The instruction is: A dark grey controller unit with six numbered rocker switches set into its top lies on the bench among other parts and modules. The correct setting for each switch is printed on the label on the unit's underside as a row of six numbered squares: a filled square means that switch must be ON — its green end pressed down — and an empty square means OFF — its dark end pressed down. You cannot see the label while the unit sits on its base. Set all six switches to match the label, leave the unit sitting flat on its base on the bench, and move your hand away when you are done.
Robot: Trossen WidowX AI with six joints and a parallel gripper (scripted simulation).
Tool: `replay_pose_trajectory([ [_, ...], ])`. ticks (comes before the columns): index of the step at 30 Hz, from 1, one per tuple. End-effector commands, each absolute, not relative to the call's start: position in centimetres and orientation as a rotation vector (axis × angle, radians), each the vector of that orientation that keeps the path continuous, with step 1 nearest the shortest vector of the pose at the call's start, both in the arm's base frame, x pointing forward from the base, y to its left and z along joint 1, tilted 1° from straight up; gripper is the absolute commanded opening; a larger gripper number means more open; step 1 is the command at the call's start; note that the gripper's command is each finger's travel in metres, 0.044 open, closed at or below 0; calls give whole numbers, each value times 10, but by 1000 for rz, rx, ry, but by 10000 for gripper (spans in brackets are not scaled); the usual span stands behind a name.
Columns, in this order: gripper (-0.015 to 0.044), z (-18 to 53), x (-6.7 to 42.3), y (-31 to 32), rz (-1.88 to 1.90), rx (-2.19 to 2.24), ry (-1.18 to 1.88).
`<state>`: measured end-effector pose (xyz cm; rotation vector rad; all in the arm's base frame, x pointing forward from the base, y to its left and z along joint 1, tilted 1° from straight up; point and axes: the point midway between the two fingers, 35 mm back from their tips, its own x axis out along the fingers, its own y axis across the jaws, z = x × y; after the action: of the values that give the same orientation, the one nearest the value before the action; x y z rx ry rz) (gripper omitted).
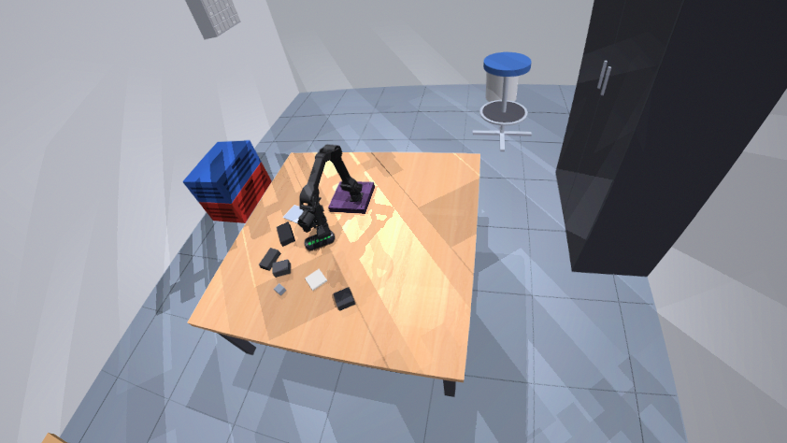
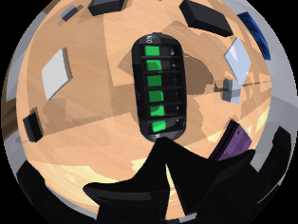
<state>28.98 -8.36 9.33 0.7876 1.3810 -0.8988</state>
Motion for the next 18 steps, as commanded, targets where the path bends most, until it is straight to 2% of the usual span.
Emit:
replay_pose_trajectory([
  [1,0,93,284,-83,-869,796,1370],
  [18,0,68,284,-85,-849,828,1366],
])
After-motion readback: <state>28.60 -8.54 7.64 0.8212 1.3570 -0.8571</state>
